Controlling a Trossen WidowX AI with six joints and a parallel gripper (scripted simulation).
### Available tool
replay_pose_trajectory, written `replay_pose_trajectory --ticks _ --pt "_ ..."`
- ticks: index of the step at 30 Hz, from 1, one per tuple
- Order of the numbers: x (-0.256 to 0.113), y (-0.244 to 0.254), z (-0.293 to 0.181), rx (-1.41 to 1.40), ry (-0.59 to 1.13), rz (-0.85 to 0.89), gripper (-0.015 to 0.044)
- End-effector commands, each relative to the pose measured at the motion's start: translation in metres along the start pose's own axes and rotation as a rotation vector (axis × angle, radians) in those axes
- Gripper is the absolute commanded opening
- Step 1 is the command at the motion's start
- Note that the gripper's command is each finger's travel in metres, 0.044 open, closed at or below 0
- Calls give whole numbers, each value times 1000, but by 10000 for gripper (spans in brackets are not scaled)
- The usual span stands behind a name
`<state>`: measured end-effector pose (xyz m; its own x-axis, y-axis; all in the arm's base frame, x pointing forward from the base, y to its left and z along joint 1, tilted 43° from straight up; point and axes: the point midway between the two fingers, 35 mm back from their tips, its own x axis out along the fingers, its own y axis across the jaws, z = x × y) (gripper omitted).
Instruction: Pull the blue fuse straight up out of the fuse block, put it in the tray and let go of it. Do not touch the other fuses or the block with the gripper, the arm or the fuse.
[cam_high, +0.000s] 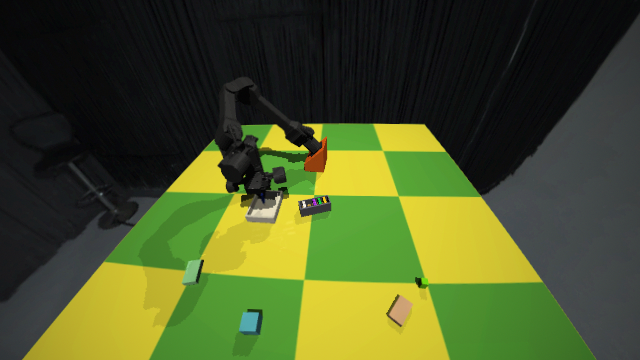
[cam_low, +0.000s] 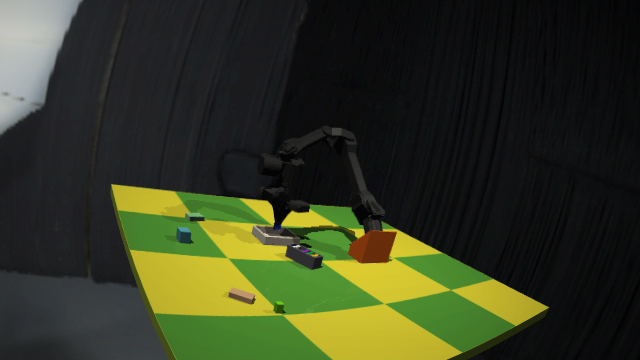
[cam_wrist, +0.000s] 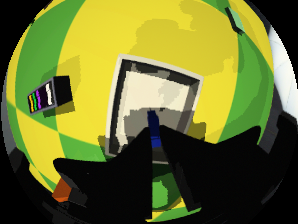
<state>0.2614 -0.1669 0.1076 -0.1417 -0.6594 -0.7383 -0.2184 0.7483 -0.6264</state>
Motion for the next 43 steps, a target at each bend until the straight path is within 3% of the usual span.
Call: replay_pose_trajectory --ticks 1,11,15,43 --pt "-1 0 0 1 -1 0 79" --pt "-4 0 0 0 -1 0 330" --pt "-37 1 -1 -6 3 -1 330" --pt "-36 2 -1 -11 5 0 330"
